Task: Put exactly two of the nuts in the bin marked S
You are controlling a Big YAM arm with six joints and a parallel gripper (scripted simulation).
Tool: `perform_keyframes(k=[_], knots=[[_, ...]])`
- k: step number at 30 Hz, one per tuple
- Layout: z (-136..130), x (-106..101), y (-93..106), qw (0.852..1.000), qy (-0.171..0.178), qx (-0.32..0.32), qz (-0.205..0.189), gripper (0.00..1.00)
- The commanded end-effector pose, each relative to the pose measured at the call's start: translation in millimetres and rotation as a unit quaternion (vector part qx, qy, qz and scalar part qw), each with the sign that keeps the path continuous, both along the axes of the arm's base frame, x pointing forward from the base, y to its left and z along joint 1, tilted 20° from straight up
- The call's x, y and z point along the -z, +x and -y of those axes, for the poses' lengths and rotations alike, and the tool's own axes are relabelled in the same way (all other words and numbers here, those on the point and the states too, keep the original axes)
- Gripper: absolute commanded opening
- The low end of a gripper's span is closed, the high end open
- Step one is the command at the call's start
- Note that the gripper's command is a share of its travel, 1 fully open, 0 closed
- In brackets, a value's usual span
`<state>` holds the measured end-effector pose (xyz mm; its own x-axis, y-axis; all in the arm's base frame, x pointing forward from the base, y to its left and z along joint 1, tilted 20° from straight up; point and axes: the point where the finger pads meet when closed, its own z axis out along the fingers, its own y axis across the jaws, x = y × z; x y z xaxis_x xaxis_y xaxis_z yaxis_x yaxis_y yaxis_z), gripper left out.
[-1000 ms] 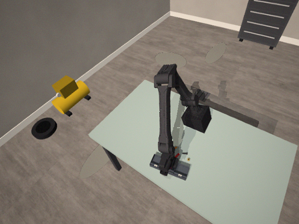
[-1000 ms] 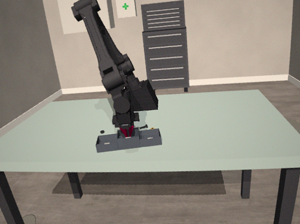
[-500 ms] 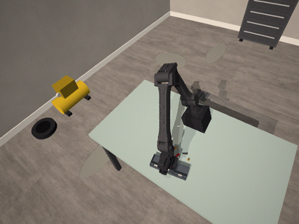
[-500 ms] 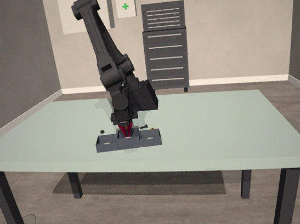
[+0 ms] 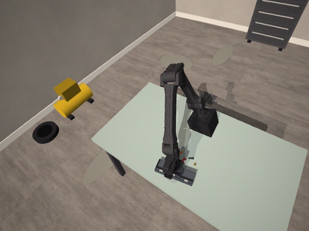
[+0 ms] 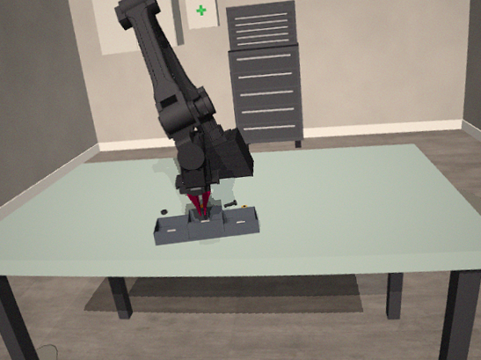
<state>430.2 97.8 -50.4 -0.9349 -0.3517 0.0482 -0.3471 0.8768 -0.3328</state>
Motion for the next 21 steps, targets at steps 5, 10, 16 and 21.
perform_keyframes(k=[5,10,16,21], knots=[[-29,-45,21.2,0.999,0.015,-0.005,0.038,0.08],[-34,-59,19.6,0.999,0.016,-0.005,0.038,0.08],[-25,-30,-4.7,1.000,0.001,-0.005,0.002,0.08],[-35,-56,19.4,0.999,0.016,-0.005,0.038,0.08]])
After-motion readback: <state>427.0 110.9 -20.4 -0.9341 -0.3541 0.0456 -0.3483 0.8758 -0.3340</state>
